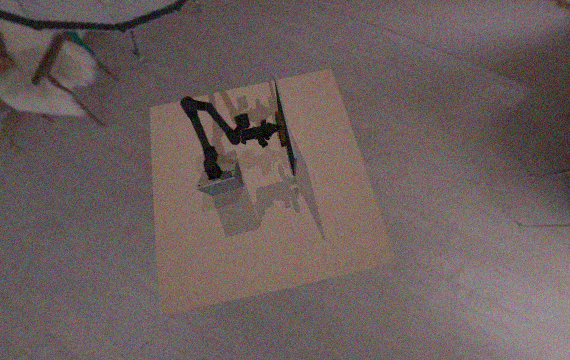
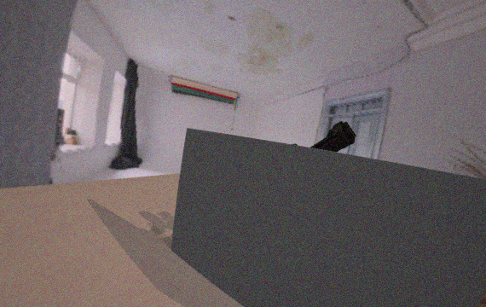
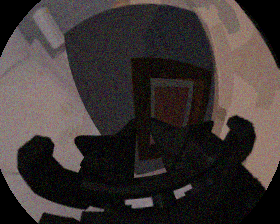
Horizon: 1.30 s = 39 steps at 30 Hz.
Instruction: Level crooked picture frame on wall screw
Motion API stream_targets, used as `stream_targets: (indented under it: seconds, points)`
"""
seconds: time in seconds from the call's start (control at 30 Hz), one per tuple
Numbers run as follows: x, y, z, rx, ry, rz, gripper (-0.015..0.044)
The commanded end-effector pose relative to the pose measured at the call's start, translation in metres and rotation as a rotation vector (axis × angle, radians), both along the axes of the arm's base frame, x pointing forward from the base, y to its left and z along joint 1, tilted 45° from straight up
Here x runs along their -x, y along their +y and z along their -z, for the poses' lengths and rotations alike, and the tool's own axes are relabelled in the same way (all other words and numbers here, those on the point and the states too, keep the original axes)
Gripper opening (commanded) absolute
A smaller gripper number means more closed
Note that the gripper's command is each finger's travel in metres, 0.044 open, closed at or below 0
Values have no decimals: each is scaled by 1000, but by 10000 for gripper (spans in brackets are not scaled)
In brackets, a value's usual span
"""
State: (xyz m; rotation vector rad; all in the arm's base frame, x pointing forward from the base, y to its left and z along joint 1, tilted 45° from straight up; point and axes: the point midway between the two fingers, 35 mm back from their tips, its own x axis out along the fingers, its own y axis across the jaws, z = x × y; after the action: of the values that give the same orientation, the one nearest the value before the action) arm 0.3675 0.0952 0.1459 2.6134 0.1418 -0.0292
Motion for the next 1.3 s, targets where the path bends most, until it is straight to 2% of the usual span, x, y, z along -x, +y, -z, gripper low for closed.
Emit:
stream_targets:
  seconds: [0.0, 1.27]
  points:
    - [-1, -2, -3, 1, -6, 9, 0]
    - [-1, 2, -9, 0, -6, 9, 0]
